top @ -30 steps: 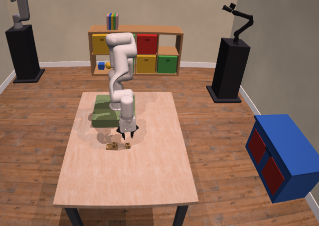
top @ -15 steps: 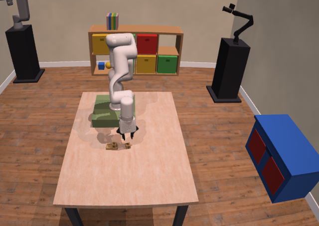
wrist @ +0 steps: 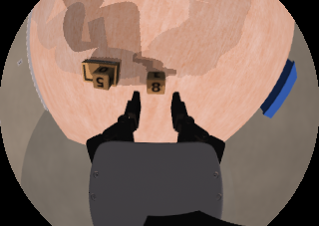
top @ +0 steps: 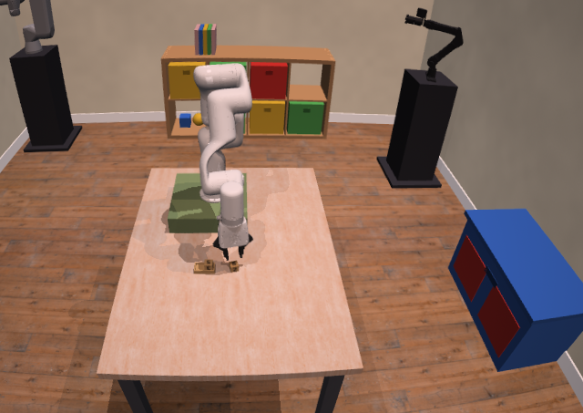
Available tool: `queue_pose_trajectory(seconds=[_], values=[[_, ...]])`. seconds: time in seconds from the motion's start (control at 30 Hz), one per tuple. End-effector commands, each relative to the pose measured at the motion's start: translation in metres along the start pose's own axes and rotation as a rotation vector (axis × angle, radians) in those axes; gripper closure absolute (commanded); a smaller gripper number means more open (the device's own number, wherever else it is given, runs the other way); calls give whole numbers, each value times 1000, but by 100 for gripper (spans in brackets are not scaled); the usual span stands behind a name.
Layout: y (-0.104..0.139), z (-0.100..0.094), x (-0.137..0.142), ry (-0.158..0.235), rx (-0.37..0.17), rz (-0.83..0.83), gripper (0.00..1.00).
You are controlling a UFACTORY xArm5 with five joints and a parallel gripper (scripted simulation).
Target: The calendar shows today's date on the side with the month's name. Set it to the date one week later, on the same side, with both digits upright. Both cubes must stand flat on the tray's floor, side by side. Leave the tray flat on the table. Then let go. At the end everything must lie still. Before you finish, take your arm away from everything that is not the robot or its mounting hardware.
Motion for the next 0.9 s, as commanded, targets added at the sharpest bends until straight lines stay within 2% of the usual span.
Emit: queue_pose_trajectory(seconds=[0.0, 0.5, 0.87], values=[[1, 6, 0, -1, -3, 0, 53], [1, 21, -1, -1, -3, 0, 53], [1, 24, -1, -1, -3, 0, 53]])
Point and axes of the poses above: the point where the finger pads meet when closed, its own z axis out along the fingers, its own x axis across the jaws, y = z × x, the point moved 10 cm from there along -z, back along the fingers, and after that the axes turned 9 degrees about -z, right-handed, at the moved point
